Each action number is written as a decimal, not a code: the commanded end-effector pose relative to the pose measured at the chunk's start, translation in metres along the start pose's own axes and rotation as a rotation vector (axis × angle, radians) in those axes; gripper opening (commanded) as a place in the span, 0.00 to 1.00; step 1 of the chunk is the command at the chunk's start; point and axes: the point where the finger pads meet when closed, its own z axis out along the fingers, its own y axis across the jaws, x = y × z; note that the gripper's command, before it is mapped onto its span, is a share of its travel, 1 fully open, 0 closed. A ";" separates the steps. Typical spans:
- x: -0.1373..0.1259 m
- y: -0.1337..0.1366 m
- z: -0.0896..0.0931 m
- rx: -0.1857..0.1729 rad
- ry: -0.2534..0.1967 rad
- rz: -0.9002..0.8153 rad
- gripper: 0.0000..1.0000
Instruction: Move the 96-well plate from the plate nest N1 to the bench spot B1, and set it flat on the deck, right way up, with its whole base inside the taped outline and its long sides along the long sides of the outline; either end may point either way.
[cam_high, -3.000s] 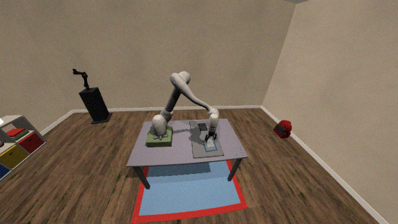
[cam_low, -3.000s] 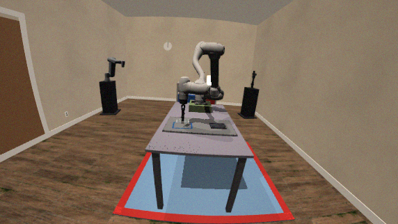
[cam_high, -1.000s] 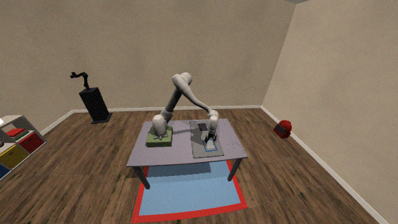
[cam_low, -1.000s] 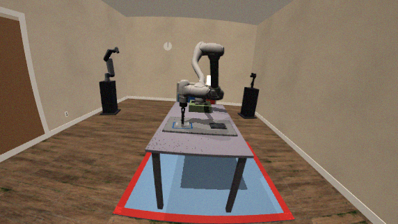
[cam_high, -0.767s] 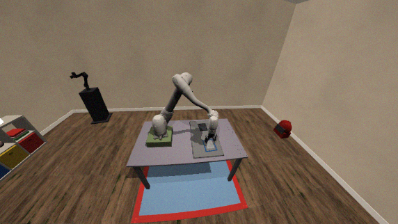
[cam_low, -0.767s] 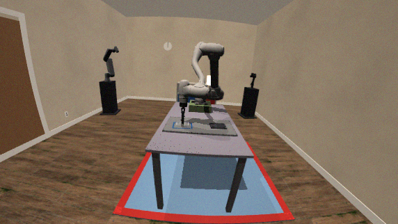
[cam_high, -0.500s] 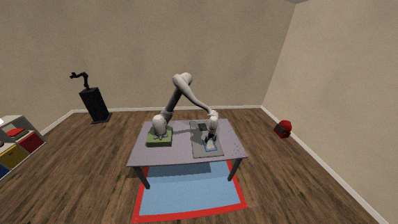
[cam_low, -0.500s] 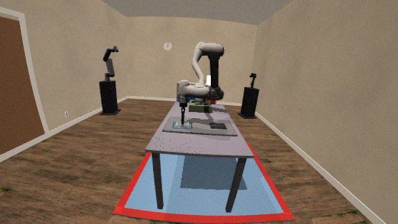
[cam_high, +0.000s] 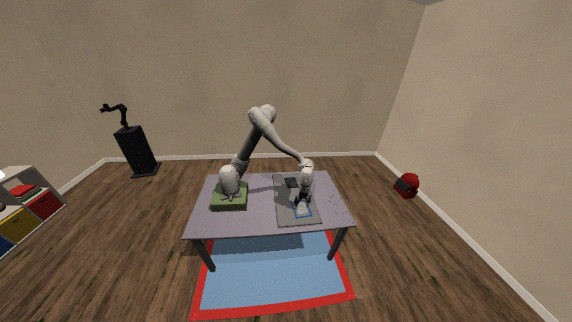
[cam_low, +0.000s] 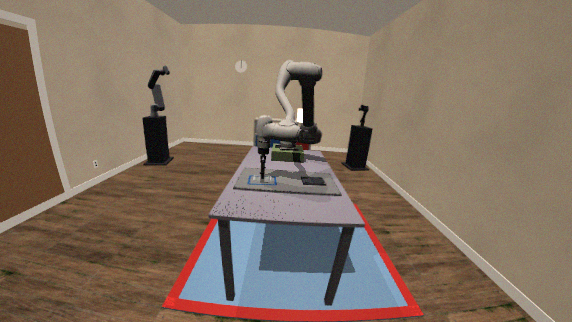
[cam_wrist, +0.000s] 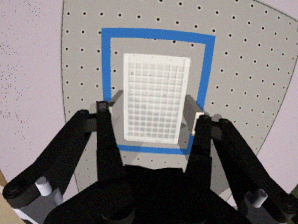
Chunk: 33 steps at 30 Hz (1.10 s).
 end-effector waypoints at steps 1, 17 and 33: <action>0.000 0.000 0.000 0.000 0.000 0.000 0.00; 0.000 0.000 0.003 0.000 0.000 0.000 0.00; 0.000 0.000 0.003 0.000 0.000 0.000 1.00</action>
